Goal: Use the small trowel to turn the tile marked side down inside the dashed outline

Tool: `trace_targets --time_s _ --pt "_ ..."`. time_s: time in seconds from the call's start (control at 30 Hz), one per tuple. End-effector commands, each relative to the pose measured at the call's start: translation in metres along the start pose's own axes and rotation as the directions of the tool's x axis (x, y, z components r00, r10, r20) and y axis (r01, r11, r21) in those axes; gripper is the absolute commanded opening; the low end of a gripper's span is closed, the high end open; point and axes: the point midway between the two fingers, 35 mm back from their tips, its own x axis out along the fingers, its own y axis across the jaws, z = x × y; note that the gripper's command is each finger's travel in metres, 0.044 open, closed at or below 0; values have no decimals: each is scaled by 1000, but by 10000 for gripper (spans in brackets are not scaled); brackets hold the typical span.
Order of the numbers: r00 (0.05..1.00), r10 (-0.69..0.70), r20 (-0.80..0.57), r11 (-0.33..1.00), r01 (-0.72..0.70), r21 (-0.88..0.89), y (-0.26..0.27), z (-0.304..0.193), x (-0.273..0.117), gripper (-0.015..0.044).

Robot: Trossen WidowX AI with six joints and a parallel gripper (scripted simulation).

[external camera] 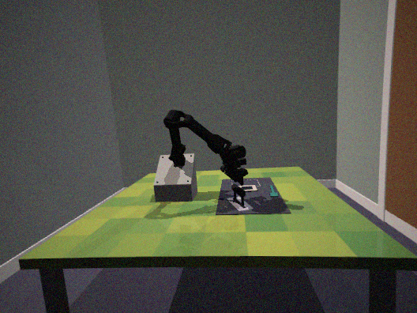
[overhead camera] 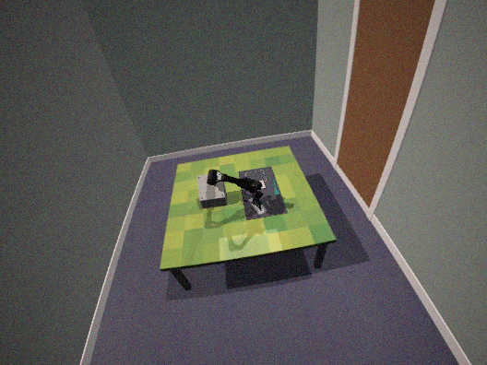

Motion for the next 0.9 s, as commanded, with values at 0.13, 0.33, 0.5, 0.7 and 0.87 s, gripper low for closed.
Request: trace_targets --time_s 0.13,0.33,0.5,0.7,0.87 --pt "997 -20 77 978 4 208 -3 -1 -4 300" --pt "988 -43 152 958 -2 286 -17 3 -21 300" --pt "983 -49 179 913 -29 406 -16 -2 -17 300" --pt "975 -57 217 816 -79 573 -12 -12 -12 300" --pt "965 -70 254 715 -129 687 -10 -16 -9 300"
